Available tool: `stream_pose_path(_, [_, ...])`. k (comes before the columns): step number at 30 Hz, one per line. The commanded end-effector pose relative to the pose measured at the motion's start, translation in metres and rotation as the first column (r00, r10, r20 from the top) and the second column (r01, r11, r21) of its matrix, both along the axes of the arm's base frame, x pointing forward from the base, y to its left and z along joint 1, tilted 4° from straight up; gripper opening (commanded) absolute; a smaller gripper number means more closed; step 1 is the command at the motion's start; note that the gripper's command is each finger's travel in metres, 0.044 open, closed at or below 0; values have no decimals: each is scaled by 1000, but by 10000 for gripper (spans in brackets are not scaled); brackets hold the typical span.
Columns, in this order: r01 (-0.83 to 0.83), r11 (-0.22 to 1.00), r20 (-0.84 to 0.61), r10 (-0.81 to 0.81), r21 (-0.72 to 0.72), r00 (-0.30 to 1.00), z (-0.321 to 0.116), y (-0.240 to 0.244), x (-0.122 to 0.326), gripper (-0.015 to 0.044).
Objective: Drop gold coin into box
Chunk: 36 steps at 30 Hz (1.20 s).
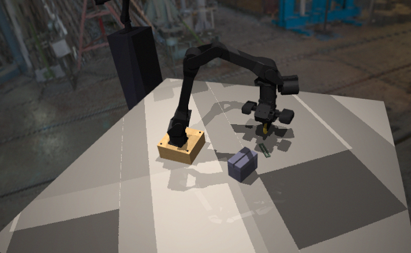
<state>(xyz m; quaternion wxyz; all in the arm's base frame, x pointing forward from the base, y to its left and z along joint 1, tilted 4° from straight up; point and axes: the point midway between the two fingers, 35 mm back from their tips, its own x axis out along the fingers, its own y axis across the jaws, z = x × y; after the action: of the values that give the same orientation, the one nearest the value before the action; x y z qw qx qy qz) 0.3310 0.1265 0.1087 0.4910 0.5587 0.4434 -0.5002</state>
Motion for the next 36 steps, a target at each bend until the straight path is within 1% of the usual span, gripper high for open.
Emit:
stream_pose_path(1, [142, 990, -5, -141, 9, 990, -1, -1, 1, 0])
stream_pose_path(3, [203, 979, -6, -203, 16, 979, -1, -1, 1, 0])
stream_pose_path(5, [225, 974, -6, -225, 18, 974, -1, -1, 2, 0])
stream_pose_path(12, [225, 974, -6, -225, 18, 974, -1, -3, 1, 0])
stream_pose_path(36, [226, 974, -7, -226, 12, 974, 0, -64, -11, 0])
